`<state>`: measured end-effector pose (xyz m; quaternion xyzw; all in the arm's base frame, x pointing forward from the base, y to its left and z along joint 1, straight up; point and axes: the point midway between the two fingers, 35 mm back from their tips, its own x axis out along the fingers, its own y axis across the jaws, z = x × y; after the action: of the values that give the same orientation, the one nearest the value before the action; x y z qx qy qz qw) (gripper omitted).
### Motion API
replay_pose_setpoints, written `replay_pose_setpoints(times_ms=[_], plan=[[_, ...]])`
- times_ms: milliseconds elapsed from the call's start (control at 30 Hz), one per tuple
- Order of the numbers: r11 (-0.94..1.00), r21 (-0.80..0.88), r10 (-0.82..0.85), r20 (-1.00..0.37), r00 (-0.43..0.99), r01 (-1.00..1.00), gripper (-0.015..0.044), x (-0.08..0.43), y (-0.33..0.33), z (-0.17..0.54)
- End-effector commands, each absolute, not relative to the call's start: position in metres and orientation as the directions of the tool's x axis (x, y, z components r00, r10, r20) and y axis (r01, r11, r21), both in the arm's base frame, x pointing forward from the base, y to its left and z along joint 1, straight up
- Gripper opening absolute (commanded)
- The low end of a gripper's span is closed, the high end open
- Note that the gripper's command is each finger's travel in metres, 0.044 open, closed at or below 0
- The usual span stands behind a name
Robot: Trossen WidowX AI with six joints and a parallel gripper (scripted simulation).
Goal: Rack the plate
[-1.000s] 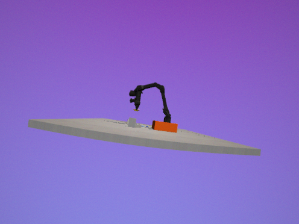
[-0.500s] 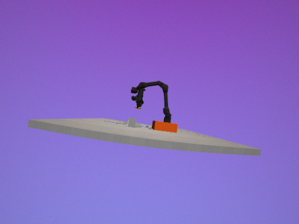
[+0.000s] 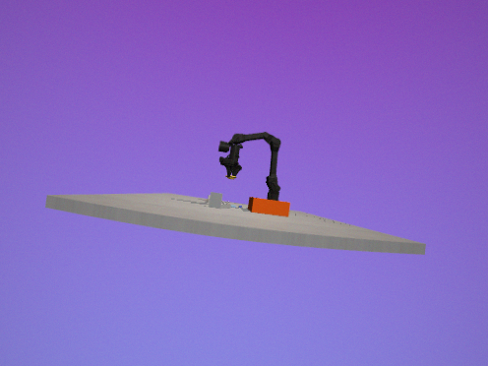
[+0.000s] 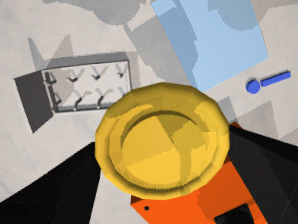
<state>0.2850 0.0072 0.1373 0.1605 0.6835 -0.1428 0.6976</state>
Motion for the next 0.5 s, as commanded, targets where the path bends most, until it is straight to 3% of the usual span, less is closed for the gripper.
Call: replay_pose_setpoints(times_ms=[0,467], plan=[[0.929,0.068,0.071,-0.997,0.005,0.363,0.0000,0.285,0.010,0.126],[0.946,0.317,0.319,-0.947,-0.027,0.060,0.0000,0.289,0.020,0.088]])
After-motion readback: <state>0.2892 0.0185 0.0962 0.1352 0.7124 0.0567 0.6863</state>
